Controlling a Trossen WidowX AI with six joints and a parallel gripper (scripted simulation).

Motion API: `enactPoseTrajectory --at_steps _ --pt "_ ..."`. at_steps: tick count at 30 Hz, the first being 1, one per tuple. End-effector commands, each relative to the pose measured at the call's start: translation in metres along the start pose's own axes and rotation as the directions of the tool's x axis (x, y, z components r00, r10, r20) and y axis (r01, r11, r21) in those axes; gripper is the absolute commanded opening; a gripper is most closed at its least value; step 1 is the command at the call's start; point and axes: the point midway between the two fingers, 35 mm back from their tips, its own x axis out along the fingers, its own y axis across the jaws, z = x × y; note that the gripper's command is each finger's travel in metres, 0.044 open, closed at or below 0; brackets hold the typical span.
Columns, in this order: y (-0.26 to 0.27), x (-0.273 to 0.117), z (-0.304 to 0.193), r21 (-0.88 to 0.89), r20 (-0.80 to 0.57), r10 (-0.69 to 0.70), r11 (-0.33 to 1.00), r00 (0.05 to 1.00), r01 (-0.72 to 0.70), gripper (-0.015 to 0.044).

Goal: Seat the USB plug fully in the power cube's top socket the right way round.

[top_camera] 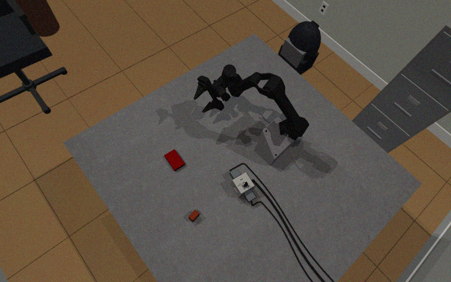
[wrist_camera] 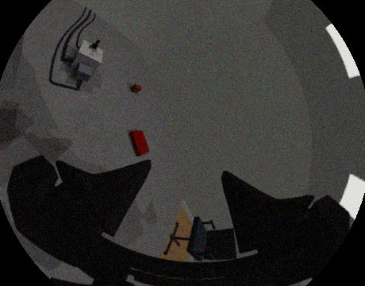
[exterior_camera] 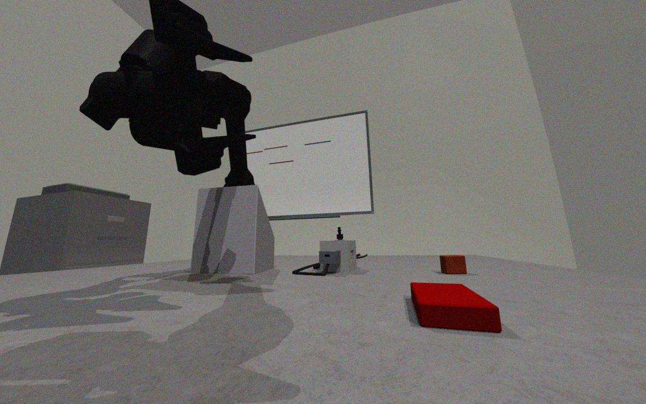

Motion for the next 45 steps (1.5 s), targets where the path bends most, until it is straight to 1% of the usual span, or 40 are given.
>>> enactPoseTrajectory --at_steps 1,2,3,5,6,7,9,11,15,20,26,33,39,45 --pt "-0.001 0.002 0.001 0.009 -0.004 0.000 1.000 1.000 0.000 0.0426" --pt "-0.006 0.008 0.005 0.038 -0.017 0.002 0.999 1.000 -0.002 0.0440" --pt "-0.009 0.018 0.010 0.110 -0.031 0.015 0.994 0.999 -0.012 0.0440" --pt "-0.012 0.040 0.018 0.309 -0.055 0.064 0.950 0.996 -0.044 0.0440" --pt "-0.018 0.049 0.019 0.297 -0.088 0.061 0.954 0.994 -0.032 0.0440" --pt "-0.019 0.062 0.024 0.373 -0.111 0.084 0.927 0.990 -0.036 0.0440" --pt "-0.013 0.087 0.038 0.585 -0.145 0.155 0.810 0.977 -0.041 0.0440" --pt "-0.002 0.111 0.054 0.764 -0.182 0.234 0.645 0.955 -0.012 0.0440" --pt "0.014 0.133 0.073 0.890 -0.221 0.317 0.452 0.922 0.058 0.0440" --pt "0.036 0.153 0.097 0.955 -0.264 0.411 0.236 0.873 0.177 0.0440" --pt "0.069 0.169 0.128 0.930 -0.314 0.523 0.000 0.792 0.369 0.0440" --pt "0.113 0.176 0.168 0.764 -0.370 0.645 -0.197 0.668 0.614 0.0440" --pt "0.152 0.173 0.206 0.546 -0.408 0.733 -0.282 0.545 0.789 0.0440" --pt "0.193 0.159 0.249 0.268 -0.443 0.804 -0.305 0.398 0.914 0.0440"
